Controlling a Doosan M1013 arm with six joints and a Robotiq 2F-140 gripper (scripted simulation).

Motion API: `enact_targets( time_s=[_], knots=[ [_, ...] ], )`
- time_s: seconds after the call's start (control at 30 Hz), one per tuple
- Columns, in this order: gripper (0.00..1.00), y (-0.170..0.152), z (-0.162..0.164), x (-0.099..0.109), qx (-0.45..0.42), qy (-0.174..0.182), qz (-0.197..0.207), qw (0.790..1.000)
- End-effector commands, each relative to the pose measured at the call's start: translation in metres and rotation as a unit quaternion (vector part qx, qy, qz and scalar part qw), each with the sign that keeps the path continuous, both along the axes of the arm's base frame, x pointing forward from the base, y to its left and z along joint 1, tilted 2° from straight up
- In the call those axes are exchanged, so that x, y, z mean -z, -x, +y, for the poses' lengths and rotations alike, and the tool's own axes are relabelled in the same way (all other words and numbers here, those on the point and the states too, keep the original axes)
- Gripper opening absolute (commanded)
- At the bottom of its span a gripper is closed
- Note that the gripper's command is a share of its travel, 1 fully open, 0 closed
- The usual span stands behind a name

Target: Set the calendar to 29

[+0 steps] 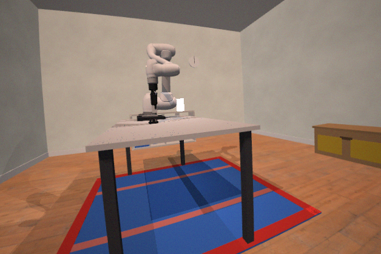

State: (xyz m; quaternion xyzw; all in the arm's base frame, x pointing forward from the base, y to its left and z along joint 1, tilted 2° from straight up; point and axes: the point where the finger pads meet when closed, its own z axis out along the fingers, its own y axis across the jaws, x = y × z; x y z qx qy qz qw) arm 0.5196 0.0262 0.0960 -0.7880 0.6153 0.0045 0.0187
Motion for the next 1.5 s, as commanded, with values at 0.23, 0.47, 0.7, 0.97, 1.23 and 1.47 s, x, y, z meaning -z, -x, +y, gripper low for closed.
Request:
enact_targets(
  time_s=[0.23, 0.47, 0.7, 0.97, 1.23, 1.47],
  knots=[
    [0.35, 0.000, 0.000, 0.012, 0.000, 0.000, 0.000, 1.000],
    [0.35, 0.000, 0.001, 0.023, 0.000, 0.000, 0.000, 1.000],
    [0.35, 0.000, 0.001, 0.030, 0.000, 0.000, 0.000, 1.000],
    [0.35, -0.001, 0.001, 0.038, 0.000, 0.000, 0.000, 1.000],
    [0.35, -0.001, 0.001, 0.041, 0.000, 0.000, 0.000, 1.000],
    [0.35, -0.001, 0.001, 0.042, 0.000, 0.000, 0.000, 1.000]
  ],
)
